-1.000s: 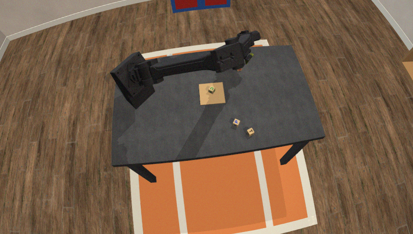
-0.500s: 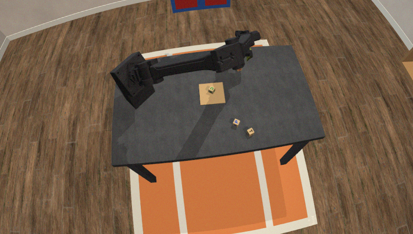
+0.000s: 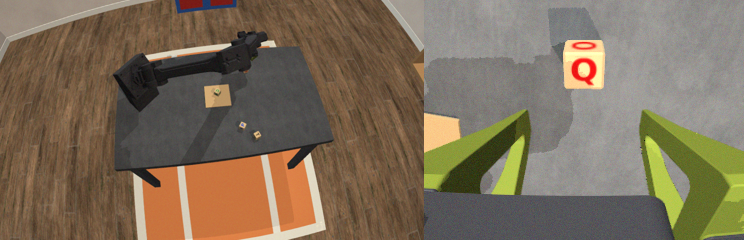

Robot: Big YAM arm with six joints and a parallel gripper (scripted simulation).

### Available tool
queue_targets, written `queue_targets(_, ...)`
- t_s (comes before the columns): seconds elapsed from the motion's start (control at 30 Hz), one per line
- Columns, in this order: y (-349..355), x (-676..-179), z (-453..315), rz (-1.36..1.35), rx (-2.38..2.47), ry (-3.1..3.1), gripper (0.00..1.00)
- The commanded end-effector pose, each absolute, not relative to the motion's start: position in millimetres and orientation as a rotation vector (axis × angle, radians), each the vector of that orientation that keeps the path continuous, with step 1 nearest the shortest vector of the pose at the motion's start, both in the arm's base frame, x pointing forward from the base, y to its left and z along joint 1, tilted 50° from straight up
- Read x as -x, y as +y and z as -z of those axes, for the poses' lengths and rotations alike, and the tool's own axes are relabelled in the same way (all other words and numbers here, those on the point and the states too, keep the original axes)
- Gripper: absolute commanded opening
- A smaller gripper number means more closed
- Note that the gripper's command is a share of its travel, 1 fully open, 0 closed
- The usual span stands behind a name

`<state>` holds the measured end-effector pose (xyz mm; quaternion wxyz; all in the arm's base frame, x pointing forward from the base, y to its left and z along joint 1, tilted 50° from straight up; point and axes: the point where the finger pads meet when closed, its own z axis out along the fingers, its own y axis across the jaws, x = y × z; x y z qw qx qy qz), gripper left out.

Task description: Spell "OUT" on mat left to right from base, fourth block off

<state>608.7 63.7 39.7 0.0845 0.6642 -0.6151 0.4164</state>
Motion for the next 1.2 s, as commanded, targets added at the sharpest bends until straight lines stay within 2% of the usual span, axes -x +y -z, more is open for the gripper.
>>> queue_targets(0.0, 62, -613, -43, -1.252, -1.997, -1.822, 0.63)
queue_targets(1.17, 55, -615, -32, -1.239, -1.993, -1.817, 0.63)
